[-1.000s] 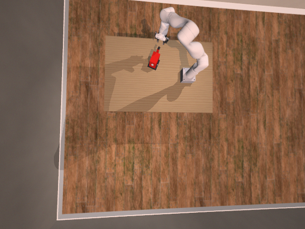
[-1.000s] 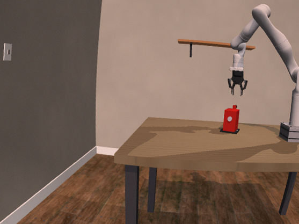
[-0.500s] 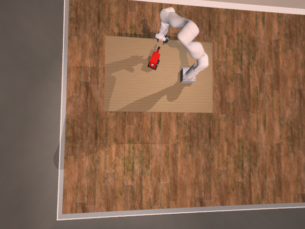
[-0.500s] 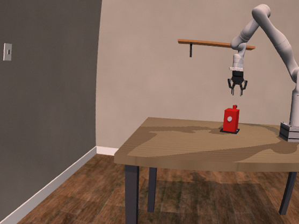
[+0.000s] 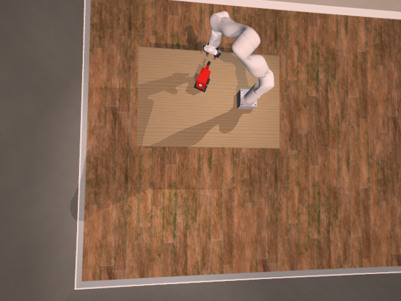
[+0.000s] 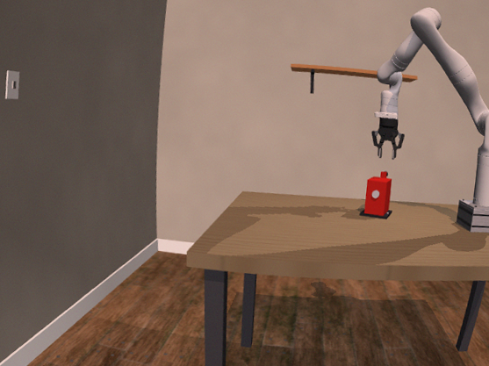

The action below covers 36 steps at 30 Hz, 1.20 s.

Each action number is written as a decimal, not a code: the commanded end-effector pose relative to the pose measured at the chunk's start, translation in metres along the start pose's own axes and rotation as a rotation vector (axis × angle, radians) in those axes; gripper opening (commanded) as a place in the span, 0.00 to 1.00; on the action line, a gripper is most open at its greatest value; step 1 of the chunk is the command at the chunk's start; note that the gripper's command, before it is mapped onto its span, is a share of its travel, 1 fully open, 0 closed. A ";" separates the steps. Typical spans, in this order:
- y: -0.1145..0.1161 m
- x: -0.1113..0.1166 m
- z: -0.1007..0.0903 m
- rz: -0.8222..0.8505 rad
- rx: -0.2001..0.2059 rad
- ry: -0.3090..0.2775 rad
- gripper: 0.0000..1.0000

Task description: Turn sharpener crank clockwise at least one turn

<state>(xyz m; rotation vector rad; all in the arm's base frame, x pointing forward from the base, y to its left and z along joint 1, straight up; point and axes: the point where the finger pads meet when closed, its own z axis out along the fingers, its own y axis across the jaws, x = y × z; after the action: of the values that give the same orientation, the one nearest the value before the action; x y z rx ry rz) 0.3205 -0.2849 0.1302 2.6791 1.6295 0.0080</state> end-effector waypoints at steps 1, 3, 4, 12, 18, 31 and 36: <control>-0.001 -0.001 0.004 0.003 0.003 -0.001 0.53; -0.001 -0.001 0.007 0.003 0.003 -0.001 0.53; -0.001 -0.001 0.008 0.003 0.003 -0.001 0.53; 0.000 -0.001 0.017 0.003 0.003 -0.001 0.53; 0.000 -0.001 0.026 0.003 0.003 -0.001 0.53; 0.000 -0.001 0.036 0.003 0.003 -0.001 0.53; 0.000 -0.001 0.037 0.003 0.003 -0.001 0.53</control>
<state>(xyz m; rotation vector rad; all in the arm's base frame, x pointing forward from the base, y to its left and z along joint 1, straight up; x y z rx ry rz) 0.3209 -0.2858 0.0933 2.6823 1.6288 0.0049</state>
